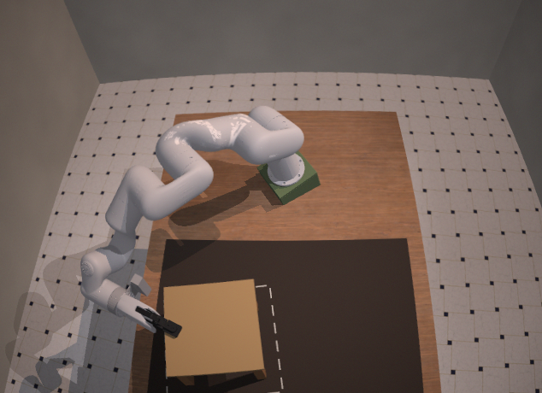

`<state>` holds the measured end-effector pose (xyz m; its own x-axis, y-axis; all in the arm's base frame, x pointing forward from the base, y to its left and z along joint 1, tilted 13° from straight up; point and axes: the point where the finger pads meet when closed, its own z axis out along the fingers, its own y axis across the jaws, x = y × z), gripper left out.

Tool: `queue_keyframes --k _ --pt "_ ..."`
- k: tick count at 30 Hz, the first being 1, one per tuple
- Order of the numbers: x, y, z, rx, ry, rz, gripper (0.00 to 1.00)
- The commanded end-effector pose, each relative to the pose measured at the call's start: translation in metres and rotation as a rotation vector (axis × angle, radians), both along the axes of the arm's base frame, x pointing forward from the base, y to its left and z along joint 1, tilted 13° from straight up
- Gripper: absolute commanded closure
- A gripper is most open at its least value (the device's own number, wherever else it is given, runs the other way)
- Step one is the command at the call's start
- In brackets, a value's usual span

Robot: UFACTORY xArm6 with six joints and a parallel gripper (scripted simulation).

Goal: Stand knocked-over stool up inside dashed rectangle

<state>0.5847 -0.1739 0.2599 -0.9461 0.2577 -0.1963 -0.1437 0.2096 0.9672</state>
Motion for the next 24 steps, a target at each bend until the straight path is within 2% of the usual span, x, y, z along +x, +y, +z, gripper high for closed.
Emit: queue_keyframes --k 1,24 --pt "0.0011 -0.0024 0.0017 0.006 -0.002 0.002 0.79" --pt "0.0017 -0.0044 0.0005 0.014 0.0 0.003 0.79"
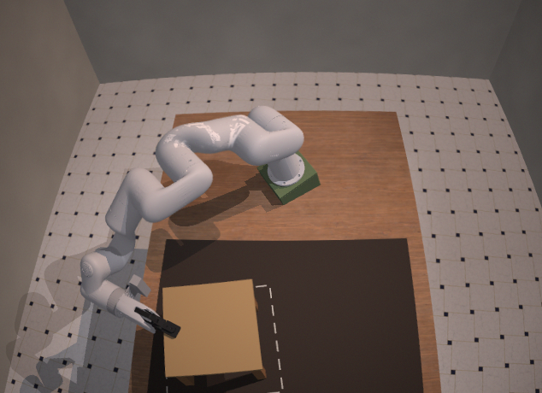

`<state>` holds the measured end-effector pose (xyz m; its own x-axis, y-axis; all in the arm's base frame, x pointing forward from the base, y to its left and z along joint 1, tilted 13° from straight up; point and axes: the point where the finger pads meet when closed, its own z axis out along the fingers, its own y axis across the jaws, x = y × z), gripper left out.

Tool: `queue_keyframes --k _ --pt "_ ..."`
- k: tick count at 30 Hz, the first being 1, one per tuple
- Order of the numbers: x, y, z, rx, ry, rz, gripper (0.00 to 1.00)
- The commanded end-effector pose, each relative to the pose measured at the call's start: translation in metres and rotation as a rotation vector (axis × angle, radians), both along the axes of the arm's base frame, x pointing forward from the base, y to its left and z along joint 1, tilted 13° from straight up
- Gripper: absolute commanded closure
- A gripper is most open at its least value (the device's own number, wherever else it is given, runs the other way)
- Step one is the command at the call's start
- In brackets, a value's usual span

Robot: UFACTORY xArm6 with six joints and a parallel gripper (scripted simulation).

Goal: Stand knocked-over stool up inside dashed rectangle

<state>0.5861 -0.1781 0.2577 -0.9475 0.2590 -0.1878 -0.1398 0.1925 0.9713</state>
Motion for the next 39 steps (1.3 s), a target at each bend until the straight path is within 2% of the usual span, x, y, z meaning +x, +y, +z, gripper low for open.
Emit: queue_keyframes --k 1,2,3,39 --pt "0.0003 -0.0001 0.0027 -0.003 -0.005 0.0 0.79" --pt "0.0003 -0.0001 0.0027 -0.003 -0.005 0.0 0.79" --pt "0.0003 -0.0001 0.0027 -0.003 -0.005 0.0 0.55" --pt "0.0 -0.0013 0.0029 -0.003 -0.005 0.0 0.55"
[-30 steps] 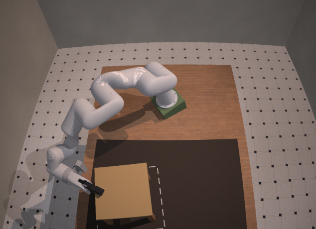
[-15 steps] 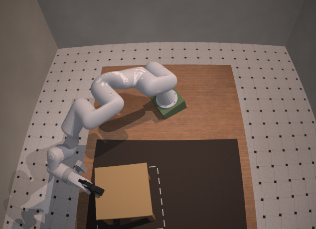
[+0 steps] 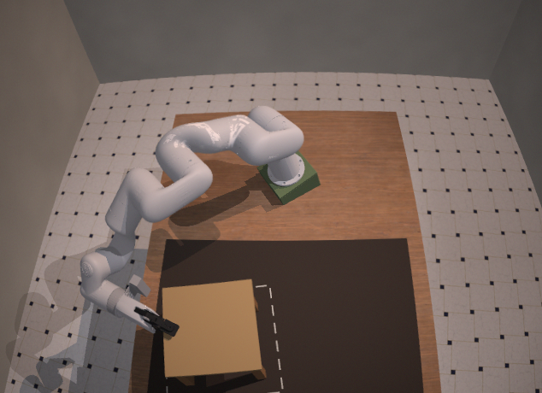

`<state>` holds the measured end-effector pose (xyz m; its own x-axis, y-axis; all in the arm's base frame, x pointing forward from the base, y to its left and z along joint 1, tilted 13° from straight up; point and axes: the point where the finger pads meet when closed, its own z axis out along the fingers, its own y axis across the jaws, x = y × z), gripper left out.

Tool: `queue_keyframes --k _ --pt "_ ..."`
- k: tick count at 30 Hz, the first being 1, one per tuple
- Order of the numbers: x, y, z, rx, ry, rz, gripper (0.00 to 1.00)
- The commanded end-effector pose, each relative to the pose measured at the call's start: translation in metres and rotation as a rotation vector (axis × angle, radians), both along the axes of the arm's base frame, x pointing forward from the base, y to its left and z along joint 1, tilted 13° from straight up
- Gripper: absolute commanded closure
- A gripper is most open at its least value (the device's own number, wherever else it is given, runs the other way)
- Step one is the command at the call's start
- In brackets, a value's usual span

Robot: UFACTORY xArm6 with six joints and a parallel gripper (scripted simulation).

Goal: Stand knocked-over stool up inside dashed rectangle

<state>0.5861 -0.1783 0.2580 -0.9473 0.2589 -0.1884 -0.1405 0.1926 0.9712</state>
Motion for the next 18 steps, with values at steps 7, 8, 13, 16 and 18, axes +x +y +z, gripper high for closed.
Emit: queue_keyframes --k 7,8,13,16,18 --pt "-0.008 -0.026 0.006 -0.003 -0.004 0.0 0.55" --pt "-0.009 -0.031 0.007 -0.003 -0.004 0.0 0.55" --pt "-0.014 -0.048 0.01 -0.003 -0.004 0.0 0.55" --pt "-0.019 -0.062 0.012 -0.003 -0.004 0.0 0.55" --pt "-0.021 -0.069 0.013 -0.003 -0.004 0.0 0.55"
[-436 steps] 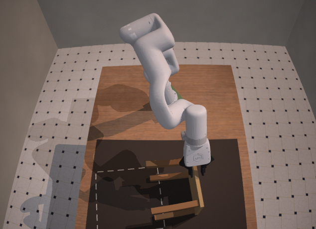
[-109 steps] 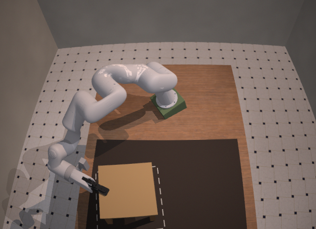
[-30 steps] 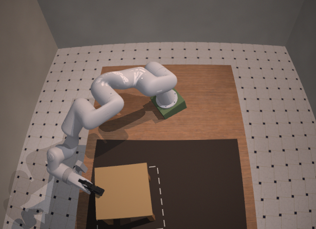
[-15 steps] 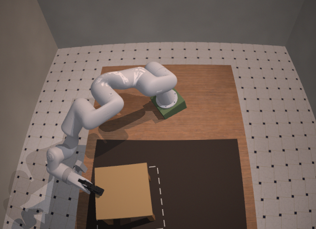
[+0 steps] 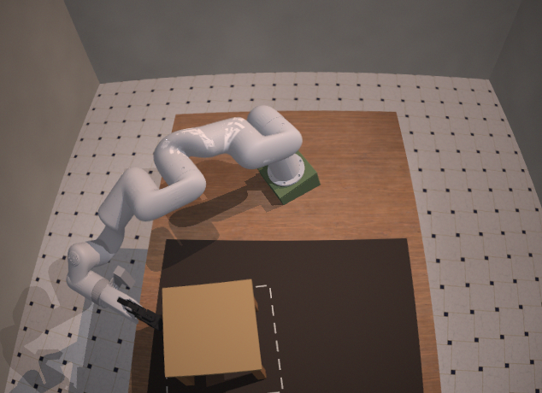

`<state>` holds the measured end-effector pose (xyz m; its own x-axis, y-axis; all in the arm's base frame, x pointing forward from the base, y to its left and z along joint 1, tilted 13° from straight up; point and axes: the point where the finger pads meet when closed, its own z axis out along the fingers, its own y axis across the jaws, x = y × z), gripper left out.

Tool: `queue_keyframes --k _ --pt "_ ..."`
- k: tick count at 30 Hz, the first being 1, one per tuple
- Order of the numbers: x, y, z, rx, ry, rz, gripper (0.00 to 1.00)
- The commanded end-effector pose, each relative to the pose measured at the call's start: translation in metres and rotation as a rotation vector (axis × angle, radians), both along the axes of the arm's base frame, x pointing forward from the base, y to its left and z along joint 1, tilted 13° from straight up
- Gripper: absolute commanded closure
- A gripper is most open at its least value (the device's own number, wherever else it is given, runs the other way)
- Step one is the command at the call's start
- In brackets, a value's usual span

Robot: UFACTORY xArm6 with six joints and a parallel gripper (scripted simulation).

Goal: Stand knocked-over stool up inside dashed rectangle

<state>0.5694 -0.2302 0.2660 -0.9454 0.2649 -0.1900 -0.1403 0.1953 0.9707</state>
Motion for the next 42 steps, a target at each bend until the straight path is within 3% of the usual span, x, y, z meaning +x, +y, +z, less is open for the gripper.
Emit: queue_keyframes --k 1,31,42 --pt "-0.005 -0.02 0.006 -0.001 -0.003 0.007 0.55" --pt "-0.008 -0.029 0.009 -0.001 -0.003 0.007 0.55" --pt "-0.013 -0.023 0.045 -0.001 -0.003 0.007 0.55"
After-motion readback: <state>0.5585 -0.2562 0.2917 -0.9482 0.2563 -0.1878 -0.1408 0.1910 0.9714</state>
